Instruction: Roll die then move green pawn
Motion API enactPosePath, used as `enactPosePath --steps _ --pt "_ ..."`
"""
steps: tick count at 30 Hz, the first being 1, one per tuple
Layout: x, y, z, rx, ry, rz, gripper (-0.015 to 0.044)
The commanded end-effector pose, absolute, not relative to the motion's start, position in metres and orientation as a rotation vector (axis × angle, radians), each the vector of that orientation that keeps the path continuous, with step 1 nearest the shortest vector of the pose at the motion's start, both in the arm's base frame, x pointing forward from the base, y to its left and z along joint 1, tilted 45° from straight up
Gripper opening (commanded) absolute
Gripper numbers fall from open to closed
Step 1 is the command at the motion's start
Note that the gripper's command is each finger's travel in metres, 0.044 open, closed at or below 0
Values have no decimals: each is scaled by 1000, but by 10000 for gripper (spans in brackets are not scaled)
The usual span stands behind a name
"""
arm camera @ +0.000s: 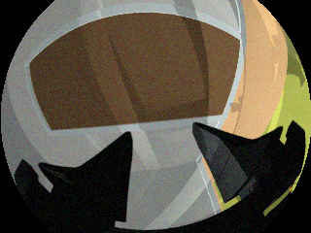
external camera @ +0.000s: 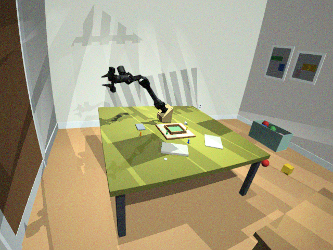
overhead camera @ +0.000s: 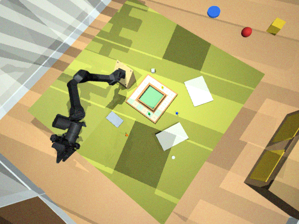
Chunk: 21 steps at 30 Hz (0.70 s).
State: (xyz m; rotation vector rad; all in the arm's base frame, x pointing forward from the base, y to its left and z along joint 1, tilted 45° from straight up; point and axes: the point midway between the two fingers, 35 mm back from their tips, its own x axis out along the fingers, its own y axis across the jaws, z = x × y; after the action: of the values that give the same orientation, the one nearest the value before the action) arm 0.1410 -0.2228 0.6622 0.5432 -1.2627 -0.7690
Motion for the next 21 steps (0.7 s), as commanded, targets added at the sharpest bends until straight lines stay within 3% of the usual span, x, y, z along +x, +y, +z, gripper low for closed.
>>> enactPosePath --steps 1,11,21 --pt "201 -241 625 590 -1072 -786 275" --pt "324 -243 532 609 -684 -794 275" --pt "431 -201 410 597 -249 -745 275"
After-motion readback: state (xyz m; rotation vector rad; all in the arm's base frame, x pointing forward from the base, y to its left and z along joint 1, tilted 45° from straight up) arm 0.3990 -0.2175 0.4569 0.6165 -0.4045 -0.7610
